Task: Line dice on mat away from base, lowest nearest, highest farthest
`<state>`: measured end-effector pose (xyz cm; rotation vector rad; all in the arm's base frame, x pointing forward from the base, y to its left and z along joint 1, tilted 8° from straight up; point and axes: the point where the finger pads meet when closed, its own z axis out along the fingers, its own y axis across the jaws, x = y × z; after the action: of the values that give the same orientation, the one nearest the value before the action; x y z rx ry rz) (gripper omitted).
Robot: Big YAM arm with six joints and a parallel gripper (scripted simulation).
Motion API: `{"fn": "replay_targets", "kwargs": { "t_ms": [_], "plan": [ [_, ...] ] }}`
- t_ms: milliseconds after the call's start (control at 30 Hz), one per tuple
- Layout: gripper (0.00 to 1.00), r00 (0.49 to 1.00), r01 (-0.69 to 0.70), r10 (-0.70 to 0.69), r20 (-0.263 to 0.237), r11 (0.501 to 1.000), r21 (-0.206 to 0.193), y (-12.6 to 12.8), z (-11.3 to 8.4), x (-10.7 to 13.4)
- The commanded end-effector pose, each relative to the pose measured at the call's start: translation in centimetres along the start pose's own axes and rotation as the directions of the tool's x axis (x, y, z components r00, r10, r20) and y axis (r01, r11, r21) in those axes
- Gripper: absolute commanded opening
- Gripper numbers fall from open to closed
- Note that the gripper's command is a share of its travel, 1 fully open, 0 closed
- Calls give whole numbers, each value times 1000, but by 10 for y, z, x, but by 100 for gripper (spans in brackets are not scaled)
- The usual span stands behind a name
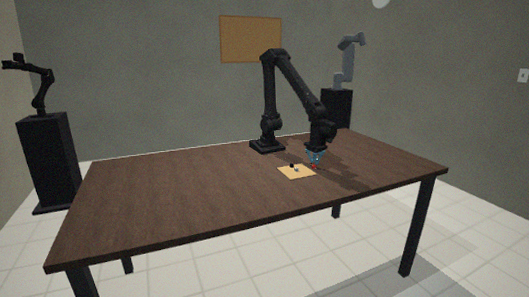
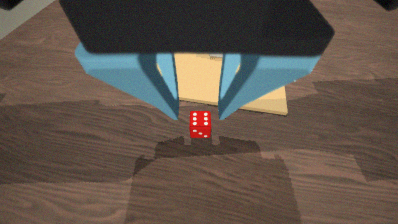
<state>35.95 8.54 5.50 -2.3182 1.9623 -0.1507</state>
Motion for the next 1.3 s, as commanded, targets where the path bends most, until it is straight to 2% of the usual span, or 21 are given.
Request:
{"fn": "replay_targets", "kwargs": {
  "t_ms": [0,433,500,1267],
  "plan": [
    [30,1000,0,0,0,1000,4,-2,3,2],
    [30,1000,1,-1,1,1000,18,-3,-2,3],
    [30,1000,-1,1,2,1000,30,-8,-6,3],
    [30,1000,0,0,2,1000,30,-7,-6,3]
  ]
}}
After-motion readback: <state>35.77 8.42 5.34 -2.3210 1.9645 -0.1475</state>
